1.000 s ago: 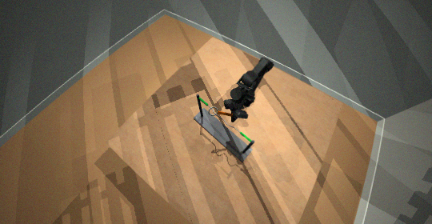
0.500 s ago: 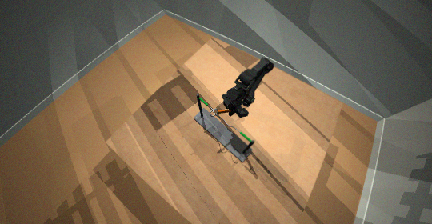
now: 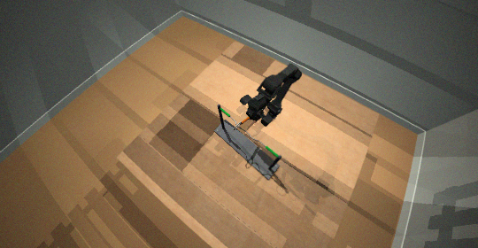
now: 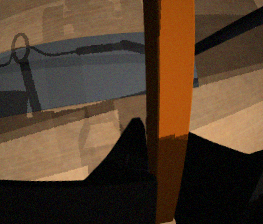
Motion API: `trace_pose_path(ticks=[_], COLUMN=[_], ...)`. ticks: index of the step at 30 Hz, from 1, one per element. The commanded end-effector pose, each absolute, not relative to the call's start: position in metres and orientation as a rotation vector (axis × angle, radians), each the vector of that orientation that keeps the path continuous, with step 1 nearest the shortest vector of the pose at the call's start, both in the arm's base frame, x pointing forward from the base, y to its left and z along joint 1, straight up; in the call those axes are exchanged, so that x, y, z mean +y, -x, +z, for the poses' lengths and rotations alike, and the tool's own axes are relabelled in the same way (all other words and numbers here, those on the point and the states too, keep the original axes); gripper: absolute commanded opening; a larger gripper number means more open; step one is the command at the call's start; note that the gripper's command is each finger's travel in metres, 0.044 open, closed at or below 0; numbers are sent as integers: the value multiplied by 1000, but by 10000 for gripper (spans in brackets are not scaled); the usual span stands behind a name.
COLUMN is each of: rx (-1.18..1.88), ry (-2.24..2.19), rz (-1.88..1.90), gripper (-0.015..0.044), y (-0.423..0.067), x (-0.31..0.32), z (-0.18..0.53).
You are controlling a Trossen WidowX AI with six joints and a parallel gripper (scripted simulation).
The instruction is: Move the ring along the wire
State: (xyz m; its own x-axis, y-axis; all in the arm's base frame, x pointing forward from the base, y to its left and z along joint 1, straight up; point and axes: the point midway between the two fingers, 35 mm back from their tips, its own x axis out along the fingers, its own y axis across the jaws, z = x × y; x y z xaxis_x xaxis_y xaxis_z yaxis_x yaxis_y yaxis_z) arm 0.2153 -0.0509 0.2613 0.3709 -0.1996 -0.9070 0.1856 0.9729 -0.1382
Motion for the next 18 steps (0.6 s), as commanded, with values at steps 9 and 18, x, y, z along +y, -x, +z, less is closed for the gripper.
trace_pose_path(ticks=[9, 18], rx=[1179, 1163], ry=[437, 731], rz=[-282, -301], gripper=[-150, -150], y=[-213, -215], x=[-82, -101], z=[271, 281])
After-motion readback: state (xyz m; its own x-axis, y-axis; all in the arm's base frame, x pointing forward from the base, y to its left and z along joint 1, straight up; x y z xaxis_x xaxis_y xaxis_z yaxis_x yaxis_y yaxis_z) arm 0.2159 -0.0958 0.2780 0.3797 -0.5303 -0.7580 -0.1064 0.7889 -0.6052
